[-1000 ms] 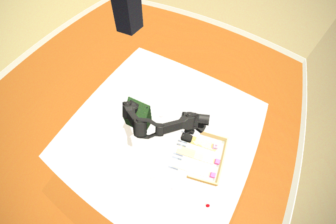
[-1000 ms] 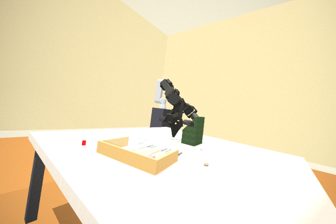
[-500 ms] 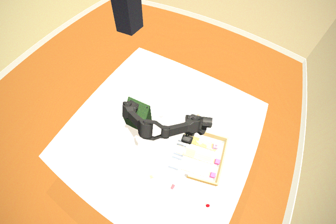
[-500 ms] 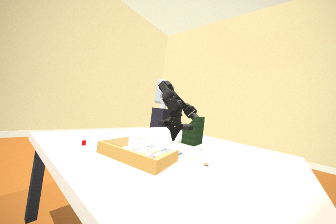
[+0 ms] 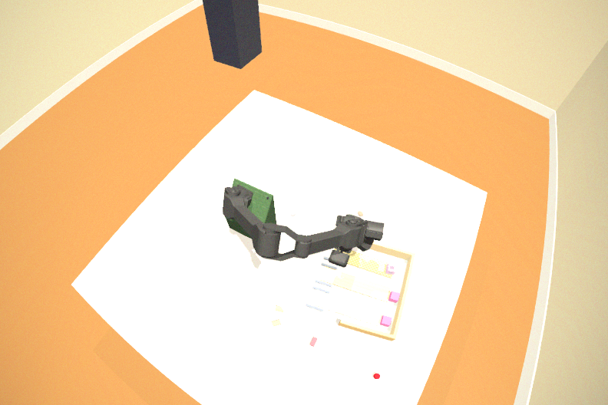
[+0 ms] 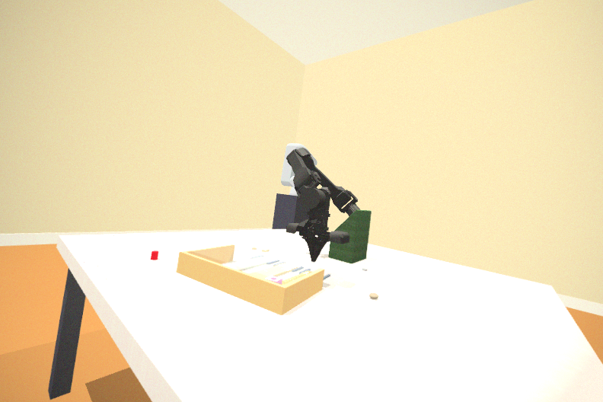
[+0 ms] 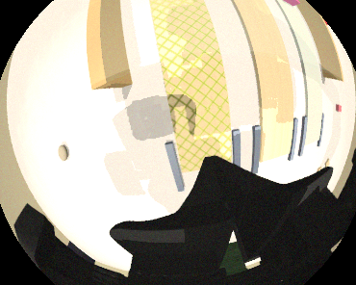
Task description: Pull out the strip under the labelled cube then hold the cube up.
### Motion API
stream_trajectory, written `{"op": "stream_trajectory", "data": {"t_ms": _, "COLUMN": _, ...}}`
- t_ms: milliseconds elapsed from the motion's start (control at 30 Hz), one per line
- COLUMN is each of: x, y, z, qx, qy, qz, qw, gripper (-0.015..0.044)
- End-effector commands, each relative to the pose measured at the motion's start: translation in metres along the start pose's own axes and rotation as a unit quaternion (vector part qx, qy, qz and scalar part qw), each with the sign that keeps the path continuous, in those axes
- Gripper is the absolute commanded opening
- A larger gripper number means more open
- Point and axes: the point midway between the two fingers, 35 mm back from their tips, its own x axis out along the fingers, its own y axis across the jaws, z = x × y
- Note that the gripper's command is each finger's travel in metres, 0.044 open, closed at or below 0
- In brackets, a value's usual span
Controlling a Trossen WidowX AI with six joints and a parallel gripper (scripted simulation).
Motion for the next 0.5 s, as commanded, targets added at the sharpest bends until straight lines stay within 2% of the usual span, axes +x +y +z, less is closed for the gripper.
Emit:
{"op": "stream_trajectory", "data": {"t_ms": 0, "x": 0.008, "y": 0.000, "z": -0.001, "qx": -0.002, "qy": 0.001, "qz": -0.002, "qw": 1.000, "gripper": 0.0000}}
{"op": "stream_trajectory", "data": {"t_ms": 467, "x": 0.031, "y": -0.002, "z": -0.004, "qx": -0.002, "qy": 0.002, "qz": -0.003, "qw": 1.000, "gripper": 0.0000}}
